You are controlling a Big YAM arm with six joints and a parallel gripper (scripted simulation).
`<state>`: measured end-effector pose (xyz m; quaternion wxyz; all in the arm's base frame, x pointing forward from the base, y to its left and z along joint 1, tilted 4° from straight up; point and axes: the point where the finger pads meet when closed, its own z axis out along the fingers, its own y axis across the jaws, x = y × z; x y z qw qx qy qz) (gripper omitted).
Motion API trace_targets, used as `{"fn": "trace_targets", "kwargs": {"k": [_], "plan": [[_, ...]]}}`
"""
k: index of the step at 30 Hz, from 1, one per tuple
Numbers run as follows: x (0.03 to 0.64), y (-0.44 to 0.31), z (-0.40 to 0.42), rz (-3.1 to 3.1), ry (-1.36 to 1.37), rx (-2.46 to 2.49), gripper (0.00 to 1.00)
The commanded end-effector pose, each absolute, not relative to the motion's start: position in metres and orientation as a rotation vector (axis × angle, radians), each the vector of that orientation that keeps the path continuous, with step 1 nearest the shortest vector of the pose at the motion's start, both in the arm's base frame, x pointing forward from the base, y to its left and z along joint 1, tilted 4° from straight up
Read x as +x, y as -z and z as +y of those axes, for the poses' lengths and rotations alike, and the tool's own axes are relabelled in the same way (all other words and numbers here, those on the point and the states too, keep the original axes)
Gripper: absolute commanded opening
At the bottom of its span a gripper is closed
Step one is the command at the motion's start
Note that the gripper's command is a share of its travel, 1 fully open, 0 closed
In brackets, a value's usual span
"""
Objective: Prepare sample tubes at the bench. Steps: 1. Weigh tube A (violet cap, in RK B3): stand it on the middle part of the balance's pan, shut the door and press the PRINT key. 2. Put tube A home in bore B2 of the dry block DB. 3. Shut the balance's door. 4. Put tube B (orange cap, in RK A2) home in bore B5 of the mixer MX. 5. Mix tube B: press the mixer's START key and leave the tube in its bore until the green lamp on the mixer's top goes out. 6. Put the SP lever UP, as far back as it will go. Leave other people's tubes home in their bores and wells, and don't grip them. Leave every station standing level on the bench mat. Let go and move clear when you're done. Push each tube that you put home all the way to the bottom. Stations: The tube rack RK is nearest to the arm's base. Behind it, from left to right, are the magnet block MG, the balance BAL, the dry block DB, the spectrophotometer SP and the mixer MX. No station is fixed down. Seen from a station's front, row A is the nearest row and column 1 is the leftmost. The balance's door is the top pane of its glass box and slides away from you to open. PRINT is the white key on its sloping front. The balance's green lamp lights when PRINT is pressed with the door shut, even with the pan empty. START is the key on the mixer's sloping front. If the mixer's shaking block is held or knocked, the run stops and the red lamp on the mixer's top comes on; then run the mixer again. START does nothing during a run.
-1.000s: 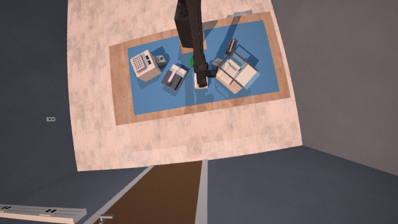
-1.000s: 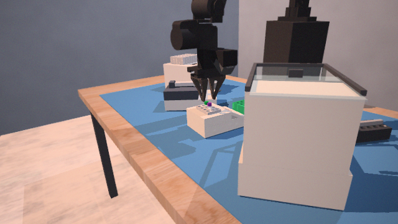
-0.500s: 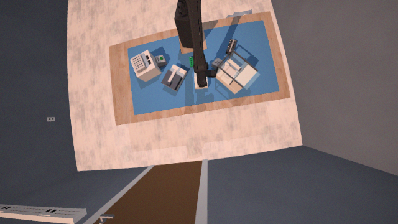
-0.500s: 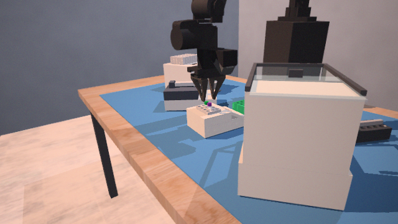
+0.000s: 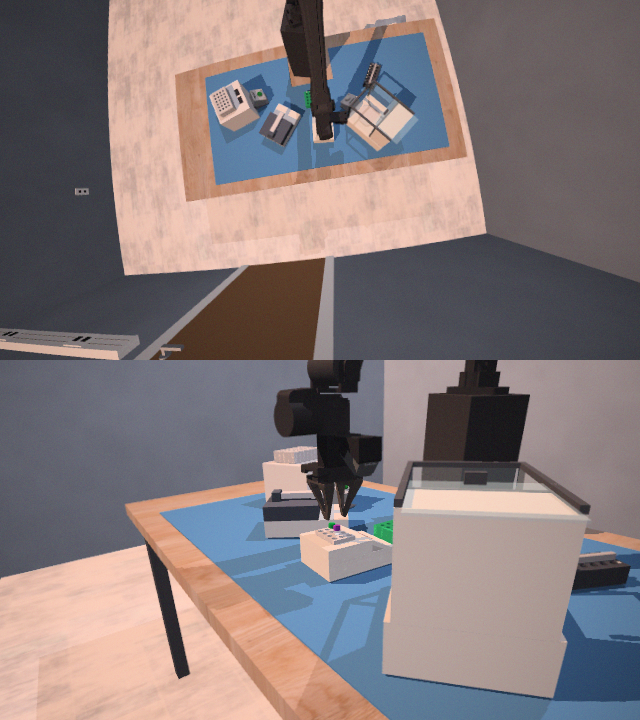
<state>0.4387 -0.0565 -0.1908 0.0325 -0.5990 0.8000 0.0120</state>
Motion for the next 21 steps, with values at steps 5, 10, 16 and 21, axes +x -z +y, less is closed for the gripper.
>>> {"fn": "trace_targets", "kwargs": {"k": [5, 10, 16, 21], "plan": [[0.439, 0.17, -0.064, 2.459, -0.029, -1.84, 0.36], [0.438, 0.162, -0.064, 2.459, -0.029, -1.84, 0.36], [0.438, 0.154, -0.065, 2.459, -0.029, -1.84, 0.36], [0.431, 0.16, -0.063, 2.469, -0.052, -1.851, 0.36]]}}
